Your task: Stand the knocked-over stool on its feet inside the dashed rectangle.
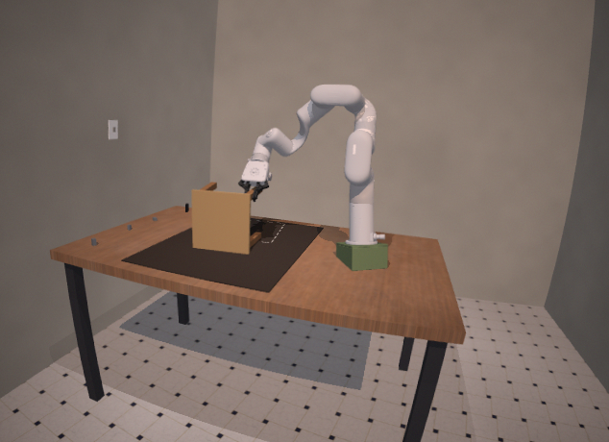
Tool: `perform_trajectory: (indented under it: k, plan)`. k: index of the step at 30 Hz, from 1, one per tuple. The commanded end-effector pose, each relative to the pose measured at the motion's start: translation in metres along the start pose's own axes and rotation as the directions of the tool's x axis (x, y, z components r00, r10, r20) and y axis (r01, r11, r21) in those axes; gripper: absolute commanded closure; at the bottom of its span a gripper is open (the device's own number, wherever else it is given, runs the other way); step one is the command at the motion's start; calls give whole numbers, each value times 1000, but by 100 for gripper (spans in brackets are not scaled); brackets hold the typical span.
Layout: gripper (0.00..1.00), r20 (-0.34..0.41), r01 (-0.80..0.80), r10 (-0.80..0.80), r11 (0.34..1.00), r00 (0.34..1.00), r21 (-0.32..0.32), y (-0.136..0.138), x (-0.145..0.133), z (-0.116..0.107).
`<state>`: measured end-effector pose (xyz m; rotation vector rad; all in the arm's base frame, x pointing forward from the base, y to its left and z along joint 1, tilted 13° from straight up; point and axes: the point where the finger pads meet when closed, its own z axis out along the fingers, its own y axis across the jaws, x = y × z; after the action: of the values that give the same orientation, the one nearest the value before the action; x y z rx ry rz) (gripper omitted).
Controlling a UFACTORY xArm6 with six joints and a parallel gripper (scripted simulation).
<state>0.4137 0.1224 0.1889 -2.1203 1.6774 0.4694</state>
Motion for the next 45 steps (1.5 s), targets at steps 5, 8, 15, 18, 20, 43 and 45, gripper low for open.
perform_trajectory:
  k: [5,8,15,18,20,43,45]
  plan:
    - [72,11,2,-2,1000,1000,3,-1,2,-2]
    - [72,13,2,-2,1000,1000,3,-1,2,-2]
    - [72,14,2,-2,1000,1000,3,-1,2,-2]
    - [72,14,2,-2,1000,1000,3,-1,2,-2]
    - [72,14,2,-2,1000,1000,3,-1,2,-2]
    - [44,14,2,-2,1000,1000,3,-1,2,-2]
    - [44,14,2,-2,1000,1000,3,-1,2,-2]
